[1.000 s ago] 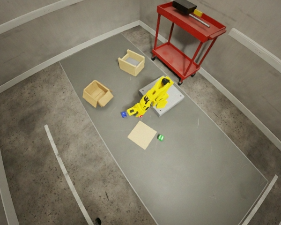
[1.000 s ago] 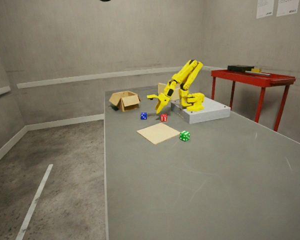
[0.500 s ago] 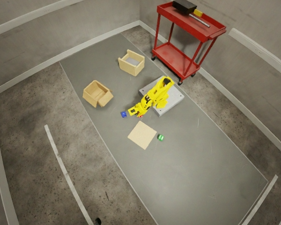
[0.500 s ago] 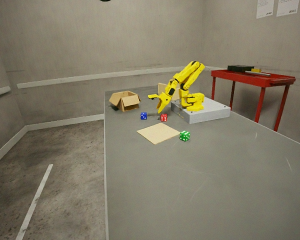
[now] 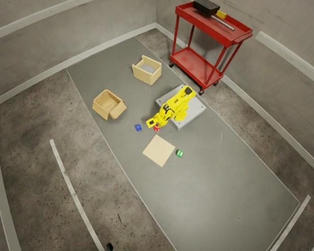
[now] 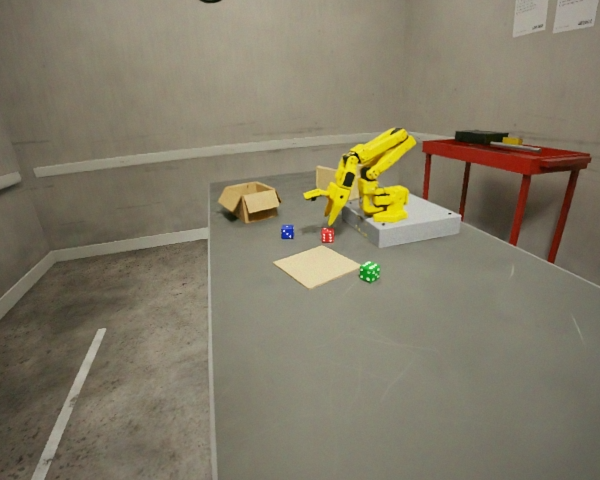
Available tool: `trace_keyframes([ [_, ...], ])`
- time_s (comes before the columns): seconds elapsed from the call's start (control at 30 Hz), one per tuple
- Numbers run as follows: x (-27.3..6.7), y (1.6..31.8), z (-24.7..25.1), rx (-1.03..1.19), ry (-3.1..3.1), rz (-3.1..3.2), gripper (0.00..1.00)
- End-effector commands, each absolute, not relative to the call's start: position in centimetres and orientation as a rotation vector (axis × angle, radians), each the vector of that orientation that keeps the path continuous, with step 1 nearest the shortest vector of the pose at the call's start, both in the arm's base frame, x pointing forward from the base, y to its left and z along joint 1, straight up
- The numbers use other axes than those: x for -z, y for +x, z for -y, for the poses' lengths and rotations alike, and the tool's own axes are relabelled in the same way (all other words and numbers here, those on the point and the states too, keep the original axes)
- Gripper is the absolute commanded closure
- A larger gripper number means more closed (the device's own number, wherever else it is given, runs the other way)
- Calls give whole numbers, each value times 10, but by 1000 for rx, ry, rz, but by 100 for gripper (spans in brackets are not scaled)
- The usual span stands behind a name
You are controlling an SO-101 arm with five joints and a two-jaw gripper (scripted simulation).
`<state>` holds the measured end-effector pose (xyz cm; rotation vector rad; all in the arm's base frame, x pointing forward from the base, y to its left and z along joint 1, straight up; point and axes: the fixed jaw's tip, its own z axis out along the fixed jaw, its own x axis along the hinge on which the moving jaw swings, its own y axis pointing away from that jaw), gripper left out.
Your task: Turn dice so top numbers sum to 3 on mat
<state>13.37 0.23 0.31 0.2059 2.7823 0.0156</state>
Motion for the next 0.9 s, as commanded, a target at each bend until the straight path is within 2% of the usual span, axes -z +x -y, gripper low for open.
trace_keyframes([
  [0.0,-5,121,-4,-21,212,-2823,65],
  [0.87,-4,114,-7,-22,190,-2862,65],
])
